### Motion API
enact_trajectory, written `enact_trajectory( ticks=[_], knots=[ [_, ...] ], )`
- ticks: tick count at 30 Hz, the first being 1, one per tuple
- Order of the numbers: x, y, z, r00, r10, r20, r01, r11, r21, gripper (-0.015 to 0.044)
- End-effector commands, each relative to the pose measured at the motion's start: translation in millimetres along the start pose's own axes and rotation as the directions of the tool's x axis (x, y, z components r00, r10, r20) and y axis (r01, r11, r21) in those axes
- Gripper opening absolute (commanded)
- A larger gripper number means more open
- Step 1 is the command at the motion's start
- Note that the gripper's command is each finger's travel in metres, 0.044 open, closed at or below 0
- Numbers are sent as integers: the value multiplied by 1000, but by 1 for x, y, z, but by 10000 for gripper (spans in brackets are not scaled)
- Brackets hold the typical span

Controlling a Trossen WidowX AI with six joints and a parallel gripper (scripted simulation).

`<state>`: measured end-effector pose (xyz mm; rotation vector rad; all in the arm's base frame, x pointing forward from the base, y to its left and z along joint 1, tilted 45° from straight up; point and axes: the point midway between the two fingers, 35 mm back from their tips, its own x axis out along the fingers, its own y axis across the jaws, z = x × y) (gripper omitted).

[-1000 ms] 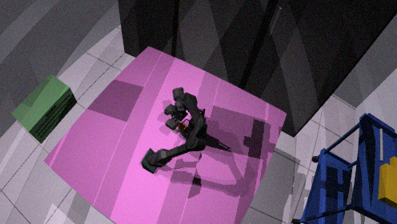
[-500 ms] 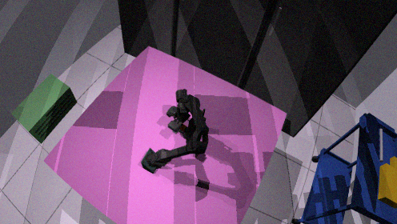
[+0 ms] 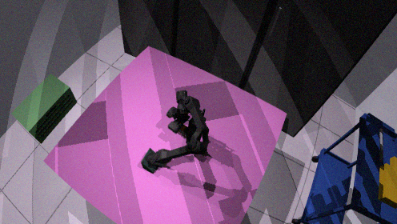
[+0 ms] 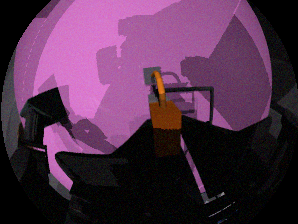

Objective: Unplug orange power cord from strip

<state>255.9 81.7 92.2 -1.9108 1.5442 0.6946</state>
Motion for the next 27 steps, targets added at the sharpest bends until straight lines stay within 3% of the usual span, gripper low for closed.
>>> enact_trajectory(
  ticks=[1, 6, 27],
  knots=[
    [0, 0, 0, 1000, 1, 0, -1, 1000, -1, 28],
    [0, 0, 0, 1000, 1, 0, -1, 1000, -1, 0],
    [-2, -2, 31, 1000, 0, 3, 0, 1000, -2, 0]
  ],
)
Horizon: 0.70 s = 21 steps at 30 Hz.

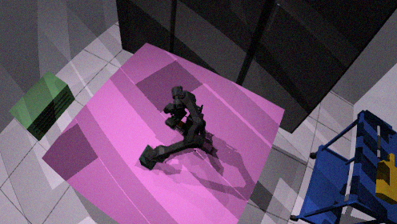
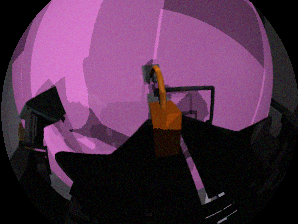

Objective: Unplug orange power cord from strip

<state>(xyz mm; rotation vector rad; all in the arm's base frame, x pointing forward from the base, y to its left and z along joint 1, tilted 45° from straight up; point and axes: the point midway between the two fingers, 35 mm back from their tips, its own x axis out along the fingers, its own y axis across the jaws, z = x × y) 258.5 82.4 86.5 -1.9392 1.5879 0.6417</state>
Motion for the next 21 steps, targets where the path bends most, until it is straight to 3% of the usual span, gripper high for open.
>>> enact_trajectory(
  ticks=[1, 15, 21],
  knots=[
    [-8, 0, 28, 998, -7, 62, 8, 1000, -7, 0],
    [-12, 3, 50, 998, -8, 63, 8, 1000, -7, 0],
    [-9, 3, 43, 998, -9, 59, 9, 1000, -7, 157]
  ],
)
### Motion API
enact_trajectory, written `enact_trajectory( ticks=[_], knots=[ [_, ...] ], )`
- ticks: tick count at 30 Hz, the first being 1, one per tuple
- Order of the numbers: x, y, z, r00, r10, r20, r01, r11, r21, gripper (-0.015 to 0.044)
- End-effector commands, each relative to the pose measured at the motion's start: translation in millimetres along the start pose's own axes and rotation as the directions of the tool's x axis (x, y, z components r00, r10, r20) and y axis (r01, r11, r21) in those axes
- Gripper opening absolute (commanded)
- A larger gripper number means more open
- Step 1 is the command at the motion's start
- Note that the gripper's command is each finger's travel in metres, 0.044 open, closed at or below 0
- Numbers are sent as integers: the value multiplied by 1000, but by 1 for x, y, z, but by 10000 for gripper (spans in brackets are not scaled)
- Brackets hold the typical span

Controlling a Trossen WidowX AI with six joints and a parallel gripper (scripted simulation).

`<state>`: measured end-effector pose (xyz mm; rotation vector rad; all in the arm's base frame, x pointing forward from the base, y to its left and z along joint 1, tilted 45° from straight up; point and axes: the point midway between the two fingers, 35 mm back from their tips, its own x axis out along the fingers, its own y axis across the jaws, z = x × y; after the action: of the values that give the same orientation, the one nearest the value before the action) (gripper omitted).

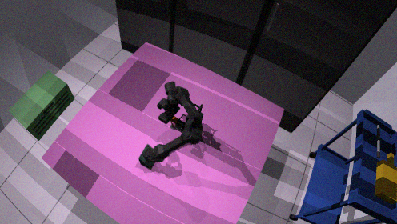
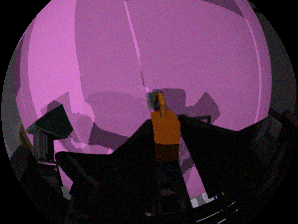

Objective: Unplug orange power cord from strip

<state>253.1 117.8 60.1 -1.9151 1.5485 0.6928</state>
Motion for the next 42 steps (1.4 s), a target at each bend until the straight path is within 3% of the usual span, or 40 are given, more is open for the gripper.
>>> enact_trajectory(
  ticks=[1, 11, 16, 42],
  knots=[
    [0, 0, 0, 1000, -3, 5, 3, 1000, 0, 184],
    [-5, -2, 20, 1000, -4, 7, 4, 1000, 0, 440],
    [-13, 0, 60, 1000, -4, 9, 4, 1000, 1, 440],
    [-13, 0, 60, 1000, -4, 9, 4, 1000, 1, 440]
  ],
)
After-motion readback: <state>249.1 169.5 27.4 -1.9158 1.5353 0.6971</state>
